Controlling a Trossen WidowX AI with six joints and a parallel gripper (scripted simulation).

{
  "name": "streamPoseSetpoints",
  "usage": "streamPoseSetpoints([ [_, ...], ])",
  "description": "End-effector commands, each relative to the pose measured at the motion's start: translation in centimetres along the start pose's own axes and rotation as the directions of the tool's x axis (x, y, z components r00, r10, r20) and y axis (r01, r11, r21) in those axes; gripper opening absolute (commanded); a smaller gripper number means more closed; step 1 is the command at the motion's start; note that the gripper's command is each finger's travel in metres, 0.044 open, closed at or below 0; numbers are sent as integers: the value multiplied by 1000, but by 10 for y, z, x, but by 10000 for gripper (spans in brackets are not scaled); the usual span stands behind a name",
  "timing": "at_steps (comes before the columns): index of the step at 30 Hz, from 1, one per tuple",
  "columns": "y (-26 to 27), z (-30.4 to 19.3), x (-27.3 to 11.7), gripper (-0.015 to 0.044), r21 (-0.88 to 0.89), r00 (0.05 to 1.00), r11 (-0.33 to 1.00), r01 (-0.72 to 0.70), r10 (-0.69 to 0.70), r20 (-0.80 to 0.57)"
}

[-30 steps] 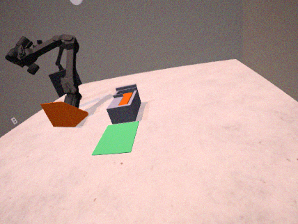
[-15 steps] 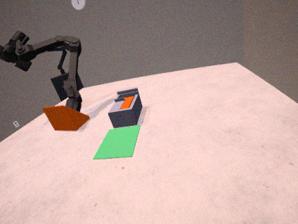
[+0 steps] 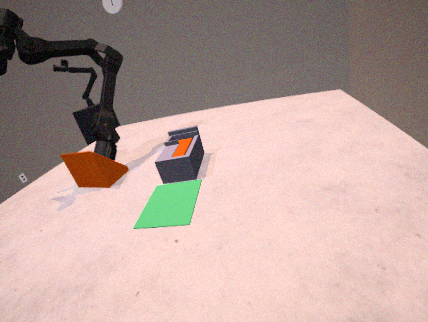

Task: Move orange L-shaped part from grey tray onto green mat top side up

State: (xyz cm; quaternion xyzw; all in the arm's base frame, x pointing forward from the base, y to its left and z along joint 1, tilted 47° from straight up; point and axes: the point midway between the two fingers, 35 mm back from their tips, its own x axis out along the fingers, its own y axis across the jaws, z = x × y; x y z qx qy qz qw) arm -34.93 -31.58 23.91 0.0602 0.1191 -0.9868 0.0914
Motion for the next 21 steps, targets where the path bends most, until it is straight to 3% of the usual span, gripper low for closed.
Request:
streamPoseSetpoints([
  [1, 64, -11, -43, 180, -132, 969, 960, -246, 239, -71],
  [6, 124, -32, -102, 180, -293, 861, 810, -508, 473, -185],
  [11, 168, -60, -172, 180, -414, 694, 563, -715, 641, -328],
  [16, 190, -90, -249, 180, -484, 495, 251, -838, 724, -480],
  [21, 191, -121, -330, 180, -479, 280, -85, -874, 718, -637],
])
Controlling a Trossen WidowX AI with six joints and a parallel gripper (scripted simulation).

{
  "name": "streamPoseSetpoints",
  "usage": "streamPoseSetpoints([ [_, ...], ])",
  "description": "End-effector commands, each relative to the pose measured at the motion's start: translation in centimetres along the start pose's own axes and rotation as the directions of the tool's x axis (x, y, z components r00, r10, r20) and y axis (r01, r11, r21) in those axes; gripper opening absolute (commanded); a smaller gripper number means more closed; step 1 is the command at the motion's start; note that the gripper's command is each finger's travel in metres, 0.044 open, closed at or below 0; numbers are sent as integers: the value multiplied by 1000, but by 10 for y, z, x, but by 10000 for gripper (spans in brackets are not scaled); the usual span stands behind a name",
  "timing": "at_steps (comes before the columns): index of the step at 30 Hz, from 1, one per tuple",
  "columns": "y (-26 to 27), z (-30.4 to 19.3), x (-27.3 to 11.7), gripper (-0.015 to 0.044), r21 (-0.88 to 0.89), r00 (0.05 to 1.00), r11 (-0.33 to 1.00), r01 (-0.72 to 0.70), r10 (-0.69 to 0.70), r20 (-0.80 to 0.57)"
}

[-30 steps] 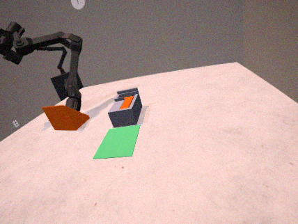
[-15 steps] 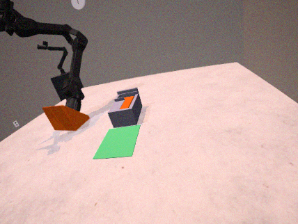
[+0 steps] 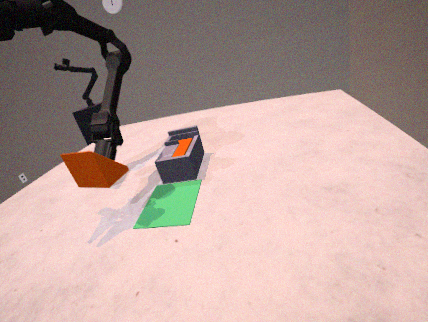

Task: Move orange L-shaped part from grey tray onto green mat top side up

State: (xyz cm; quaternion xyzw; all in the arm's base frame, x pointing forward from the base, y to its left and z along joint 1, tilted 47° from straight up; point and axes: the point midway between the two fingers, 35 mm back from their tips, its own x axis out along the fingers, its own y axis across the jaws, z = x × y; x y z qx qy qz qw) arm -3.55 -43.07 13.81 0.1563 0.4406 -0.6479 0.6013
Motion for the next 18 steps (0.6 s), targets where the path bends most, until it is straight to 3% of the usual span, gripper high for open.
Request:
streamPoseSetpoints([
  [1, 75, -3, -20, 180, -191, 971, 952, -240, 232, -64],
  [10, 203, -43, -96, 180, -449, 754, 610, -653, 575, -317],
  [18, 273, -104, -196, 180, -465, 437, 148, -873, 662, -609],
])
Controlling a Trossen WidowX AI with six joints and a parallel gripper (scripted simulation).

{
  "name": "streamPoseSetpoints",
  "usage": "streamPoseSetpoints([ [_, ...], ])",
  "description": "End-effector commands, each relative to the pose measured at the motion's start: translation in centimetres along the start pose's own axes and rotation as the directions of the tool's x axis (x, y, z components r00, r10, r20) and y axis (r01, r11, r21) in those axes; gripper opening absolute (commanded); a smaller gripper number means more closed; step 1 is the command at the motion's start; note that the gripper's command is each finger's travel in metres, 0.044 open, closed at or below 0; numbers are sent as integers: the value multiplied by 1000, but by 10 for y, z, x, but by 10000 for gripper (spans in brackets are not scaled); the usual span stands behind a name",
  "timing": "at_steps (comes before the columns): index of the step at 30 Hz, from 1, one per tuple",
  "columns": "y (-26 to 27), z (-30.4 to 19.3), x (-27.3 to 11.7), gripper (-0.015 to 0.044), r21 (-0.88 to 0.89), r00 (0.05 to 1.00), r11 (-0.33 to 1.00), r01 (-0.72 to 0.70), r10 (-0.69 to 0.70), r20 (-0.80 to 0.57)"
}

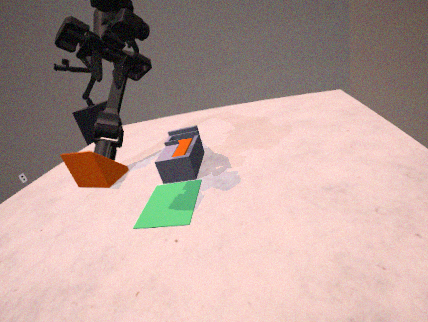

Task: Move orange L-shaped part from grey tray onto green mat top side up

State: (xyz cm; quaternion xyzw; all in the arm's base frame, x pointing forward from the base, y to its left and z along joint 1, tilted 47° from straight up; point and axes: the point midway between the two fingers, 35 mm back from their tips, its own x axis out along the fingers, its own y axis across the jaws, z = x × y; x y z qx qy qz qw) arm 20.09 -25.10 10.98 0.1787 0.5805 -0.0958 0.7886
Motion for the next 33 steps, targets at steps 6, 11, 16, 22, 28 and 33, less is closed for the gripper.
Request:
streamPoseSetpoints([
  [6, 157, -10, -12, 180, -232, 864, 836, -497, 452, -224],
  [11, 205, -21, -28, 180, -246, 764, 729, -639, 563, -316],
  [16, 205, -21, -28, 180, -246, 764, 729, -639, 563, -316],
  [22, 213, -24, -17, 180, -236, 757, 727, -645, 567, -324],
  [28, 247, -45, 25, 180, -192, 724, 714, -674, 586, -364],
  [33, 248, -46, 26, 180, -190, 723, 713, -675, 586, -366],
])
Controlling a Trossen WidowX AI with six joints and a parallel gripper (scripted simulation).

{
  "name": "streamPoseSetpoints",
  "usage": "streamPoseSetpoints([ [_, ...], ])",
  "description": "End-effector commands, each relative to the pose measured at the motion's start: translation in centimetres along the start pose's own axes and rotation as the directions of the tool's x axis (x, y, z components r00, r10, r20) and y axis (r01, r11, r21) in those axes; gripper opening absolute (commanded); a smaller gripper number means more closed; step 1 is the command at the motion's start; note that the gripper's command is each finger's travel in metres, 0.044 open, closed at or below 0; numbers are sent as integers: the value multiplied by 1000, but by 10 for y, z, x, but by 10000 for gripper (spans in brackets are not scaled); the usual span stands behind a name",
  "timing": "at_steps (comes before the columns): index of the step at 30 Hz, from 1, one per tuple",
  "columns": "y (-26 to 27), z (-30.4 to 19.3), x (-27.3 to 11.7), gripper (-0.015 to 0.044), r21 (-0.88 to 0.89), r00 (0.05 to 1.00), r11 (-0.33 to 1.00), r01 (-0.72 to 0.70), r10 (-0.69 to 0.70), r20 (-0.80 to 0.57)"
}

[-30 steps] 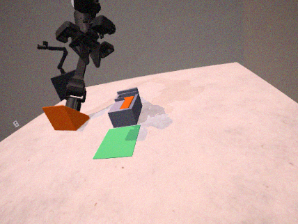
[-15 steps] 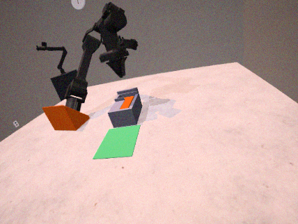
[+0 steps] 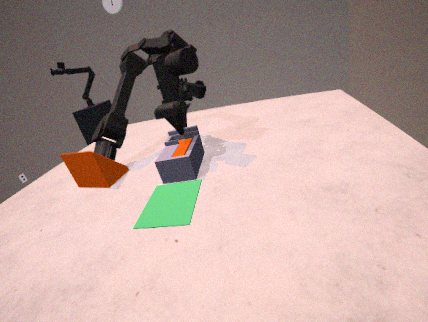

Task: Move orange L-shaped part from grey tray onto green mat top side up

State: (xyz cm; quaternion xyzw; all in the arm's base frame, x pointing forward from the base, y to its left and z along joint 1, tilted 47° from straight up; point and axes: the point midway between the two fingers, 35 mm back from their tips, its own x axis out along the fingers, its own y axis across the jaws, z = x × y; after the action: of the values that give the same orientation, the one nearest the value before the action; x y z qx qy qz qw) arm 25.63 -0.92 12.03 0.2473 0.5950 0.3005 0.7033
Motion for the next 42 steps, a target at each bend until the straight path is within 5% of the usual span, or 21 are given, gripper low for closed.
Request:
streamPoseSetpoints([
  [1, 0, 0, 8, 180, 10, 1000, 1000, -8, 8, 0],
  [42, 1, 0, 44, 180, 9, 1000, 1000, -9, 9, 1],
])
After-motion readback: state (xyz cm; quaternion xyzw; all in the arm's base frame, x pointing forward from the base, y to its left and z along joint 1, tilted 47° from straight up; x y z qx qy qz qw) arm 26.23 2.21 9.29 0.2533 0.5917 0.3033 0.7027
